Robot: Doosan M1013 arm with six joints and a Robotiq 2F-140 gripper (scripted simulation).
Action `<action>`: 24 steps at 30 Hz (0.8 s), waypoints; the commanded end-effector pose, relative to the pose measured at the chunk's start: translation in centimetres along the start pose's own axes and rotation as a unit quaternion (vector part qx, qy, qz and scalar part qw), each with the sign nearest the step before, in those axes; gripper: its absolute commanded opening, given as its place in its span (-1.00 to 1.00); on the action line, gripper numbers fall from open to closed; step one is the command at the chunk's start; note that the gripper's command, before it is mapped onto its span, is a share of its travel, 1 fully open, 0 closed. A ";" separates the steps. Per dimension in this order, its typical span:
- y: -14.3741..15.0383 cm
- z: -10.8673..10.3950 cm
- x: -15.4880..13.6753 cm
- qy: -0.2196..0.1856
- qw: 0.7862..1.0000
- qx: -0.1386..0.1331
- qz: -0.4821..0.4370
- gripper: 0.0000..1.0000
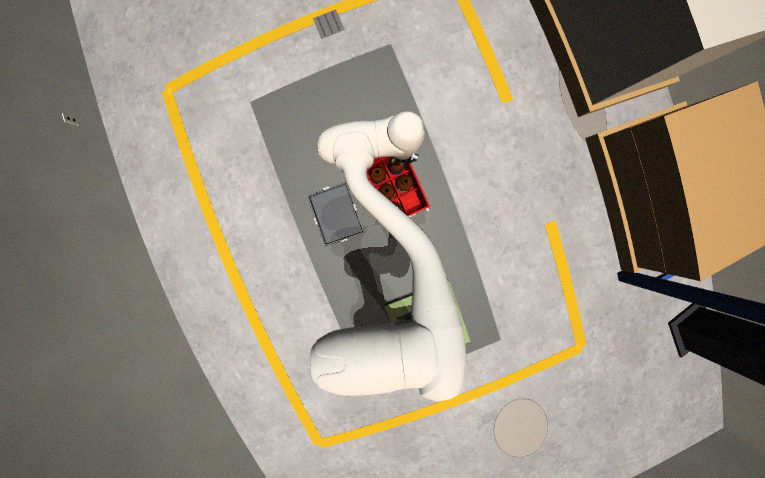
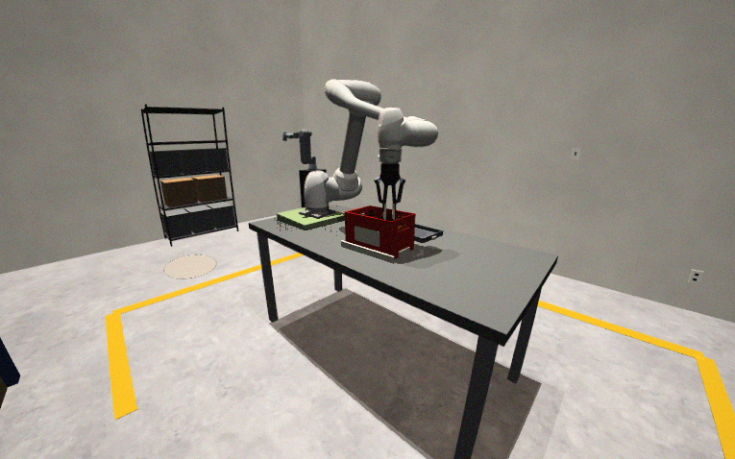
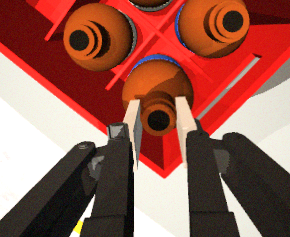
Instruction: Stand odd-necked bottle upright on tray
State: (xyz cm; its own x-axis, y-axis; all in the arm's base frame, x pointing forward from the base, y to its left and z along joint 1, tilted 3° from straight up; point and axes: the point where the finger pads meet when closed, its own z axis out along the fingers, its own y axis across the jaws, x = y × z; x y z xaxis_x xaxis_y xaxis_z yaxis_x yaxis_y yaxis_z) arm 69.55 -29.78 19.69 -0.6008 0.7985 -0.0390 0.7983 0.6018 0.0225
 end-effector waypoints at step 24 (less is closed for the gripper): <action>0.2 -1.3 0.2 0.000 1.000 -0.001 -0.001 -1.00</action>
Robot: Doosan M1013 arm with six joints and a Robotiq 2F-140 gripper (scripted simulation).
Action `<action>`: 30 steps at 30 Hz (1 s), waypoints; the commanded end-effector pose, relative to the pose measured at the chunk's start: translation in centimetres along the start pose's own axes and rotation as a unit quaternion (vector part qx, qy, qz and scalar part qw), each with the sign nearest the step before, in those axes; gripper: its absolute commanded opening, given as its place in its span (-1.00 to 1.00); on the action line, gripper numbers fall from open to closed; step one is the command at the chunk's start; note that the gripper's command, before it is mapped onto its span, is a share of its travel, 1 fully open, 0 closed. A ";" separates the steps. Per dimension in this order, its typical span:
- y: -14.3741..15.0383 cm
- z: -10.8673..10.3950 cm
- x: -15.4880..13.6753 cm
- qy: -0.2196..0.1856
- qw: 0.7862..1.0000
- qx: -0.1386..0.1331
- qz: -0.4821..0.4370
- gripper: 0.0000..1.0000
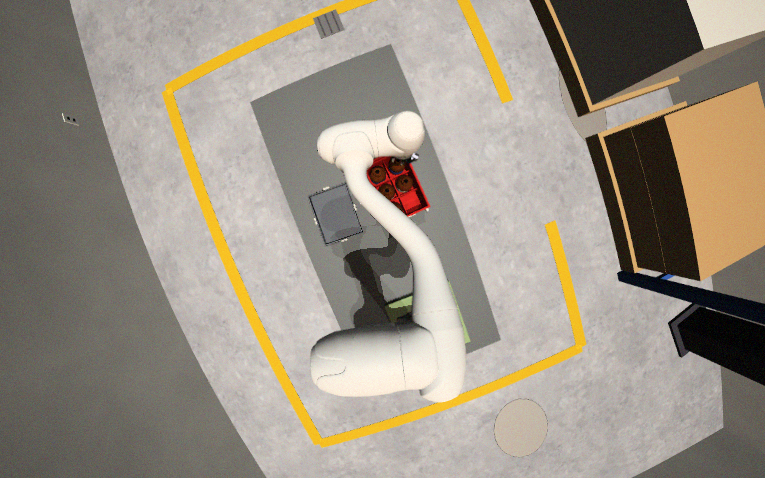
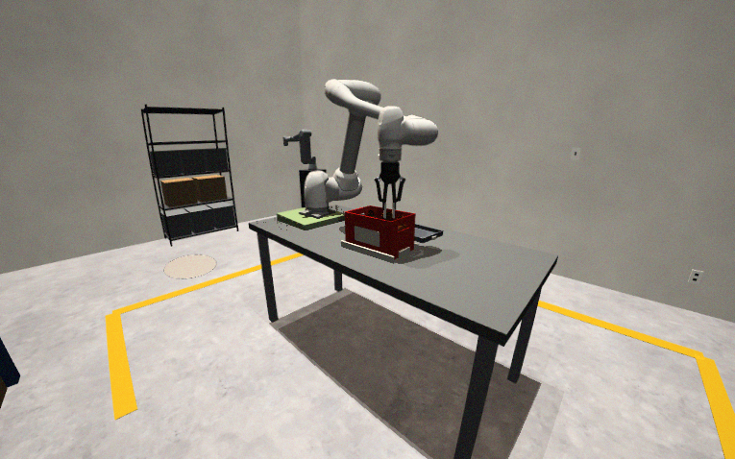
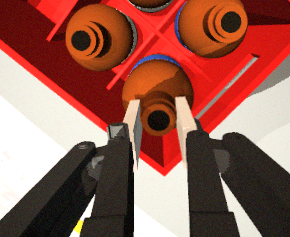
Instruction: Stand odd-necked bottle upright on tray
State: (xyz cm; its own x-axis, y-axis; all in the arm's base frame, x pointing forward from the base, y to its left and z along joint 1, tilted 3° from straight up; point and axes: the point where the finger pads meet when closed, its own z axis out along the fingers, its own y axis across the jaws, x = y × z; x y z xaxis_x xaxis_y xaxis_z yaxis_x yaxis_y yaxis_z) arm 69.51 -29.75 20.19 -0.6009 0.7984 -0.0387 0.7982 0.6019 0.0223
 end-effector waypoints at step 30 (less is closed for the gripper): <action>0.3 -3.7 0.4 0.000 1.000 -0.001 -0.001 -1.00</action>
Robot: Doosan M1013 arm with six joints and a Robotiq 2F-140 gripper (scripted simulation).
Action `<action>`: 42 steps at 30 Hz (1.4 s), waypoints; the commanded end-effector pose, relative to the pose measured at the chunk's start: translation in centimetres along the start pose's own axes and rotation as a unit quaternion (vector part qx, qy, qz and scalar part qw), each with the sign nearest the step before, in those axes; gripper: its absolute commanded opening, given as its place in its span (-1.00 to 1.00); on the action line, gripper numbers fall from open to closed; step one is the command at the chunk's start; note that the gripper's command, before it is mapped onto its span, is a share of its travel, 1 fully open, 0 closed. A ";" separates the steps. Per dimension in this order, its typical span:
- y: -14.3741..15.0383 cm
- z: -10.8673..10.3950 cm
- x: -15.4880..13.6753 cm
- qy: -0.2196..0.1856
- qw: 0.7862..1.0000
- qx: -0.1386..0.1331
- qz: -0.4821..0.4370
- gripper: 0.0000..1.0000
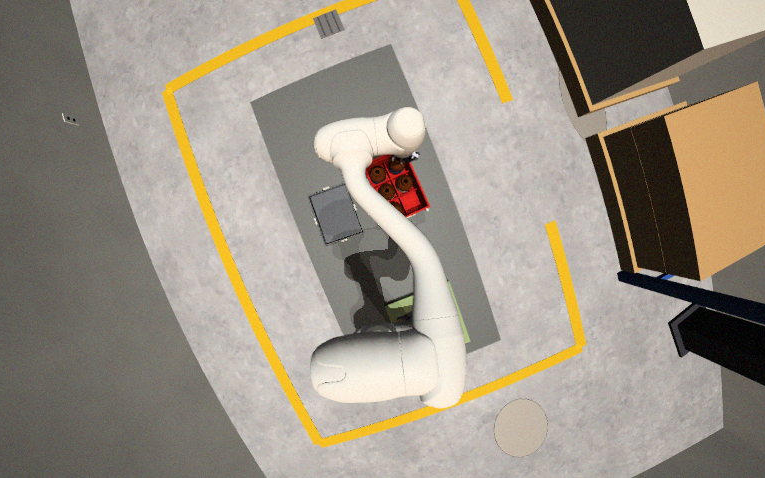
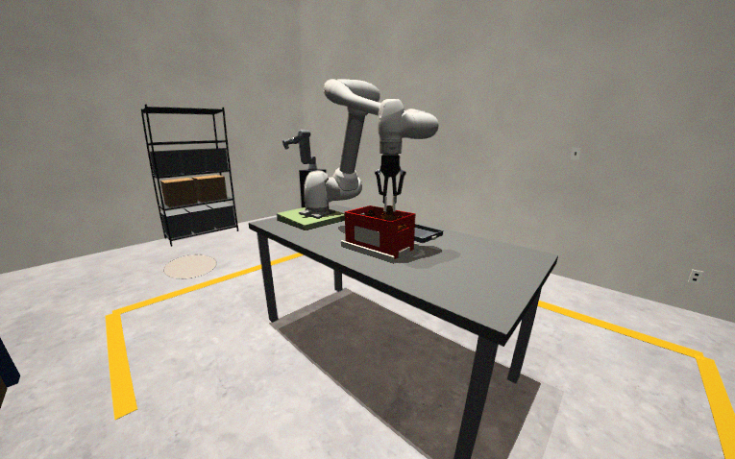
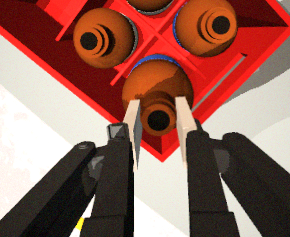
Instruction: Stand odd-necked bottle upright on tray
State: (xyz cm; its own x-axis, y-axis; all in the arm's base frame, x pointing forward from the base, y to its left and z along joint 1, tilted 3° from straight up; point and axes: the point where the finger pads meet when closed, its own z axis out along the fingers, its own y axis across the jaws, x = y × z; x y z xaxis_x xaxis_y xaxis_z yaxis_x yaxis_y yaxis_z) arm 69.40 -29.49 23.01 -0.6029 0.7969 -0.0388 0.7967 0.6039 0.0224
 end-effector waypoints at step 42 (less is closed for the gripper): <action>0.2 -2.2 0.3 0.000 1.000 -0.001 0.001 -1.00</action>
State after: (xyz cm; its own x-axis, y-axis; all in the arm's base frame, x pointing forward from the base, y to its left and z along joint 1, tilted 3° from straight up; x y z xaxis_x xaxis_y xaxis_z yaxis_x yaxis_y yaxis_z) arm 69.34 -29.34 24.65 -0.6038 0.7962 -0.0389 0.7961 0.6048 0.0225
